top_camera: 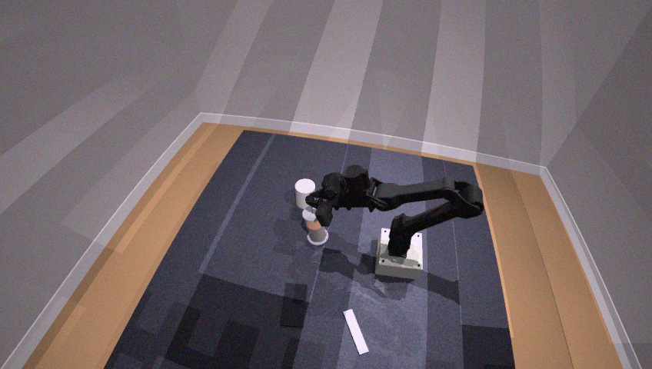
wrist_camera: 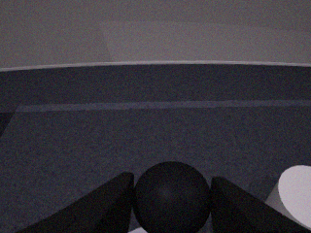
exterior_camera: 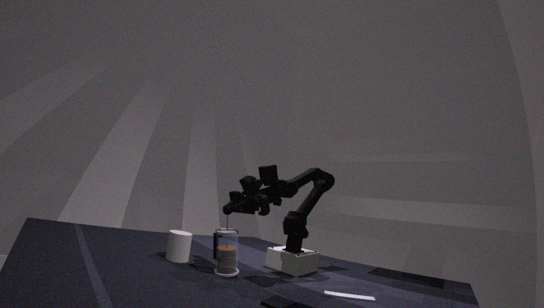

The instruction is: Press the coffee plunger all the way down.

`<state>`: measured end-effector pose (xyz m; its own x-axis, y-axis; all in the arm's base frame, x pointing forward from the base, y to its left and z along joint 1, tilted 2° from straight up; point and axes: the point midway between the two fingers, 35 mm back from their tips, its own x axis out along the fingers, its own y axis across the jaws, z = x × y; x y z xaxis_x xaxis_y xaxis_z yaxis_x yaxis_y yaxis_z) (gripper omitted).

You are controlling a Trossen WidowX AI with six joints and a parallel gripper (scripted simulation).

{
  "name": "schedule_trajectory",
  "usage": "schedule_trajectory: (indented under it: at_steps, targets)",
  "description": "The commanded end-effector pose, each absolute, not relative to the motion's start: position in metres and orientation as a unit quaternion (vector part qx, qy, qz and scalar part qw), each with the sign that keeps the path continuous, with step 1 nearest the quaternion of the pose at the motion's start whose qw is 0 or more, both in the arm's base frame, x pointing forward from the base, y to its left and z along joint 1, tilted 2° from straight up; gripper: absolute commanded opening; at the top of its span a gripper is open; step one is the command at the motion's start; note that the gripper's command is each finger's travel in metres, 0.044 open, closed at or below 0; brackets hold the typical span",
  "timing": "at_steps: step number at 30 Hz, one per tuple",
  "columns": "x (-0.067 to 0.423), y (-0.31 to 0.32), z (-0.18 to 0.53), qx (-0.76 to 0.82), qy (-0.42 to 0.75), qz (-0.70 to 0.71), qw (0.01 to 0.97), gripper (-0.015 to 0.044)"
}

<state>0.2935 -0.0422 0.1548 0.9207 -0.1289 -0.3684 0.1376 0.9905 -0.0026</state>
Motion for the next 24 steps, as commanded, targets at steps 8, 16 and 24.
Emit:
schedule_trajectory:
  at_steps: [8,16,24]
  targets:
    - [0.297,-0.042,0.119,0.018,0.236,-0.069,0.969,0.0123]
    - [0.301,-0.043,0.121,0.018,0.236,-0.069,0.969,0.0123]
    - [0.304,-0.043,0.122,0.018,0.236,-0.069,0.969,0.0123]
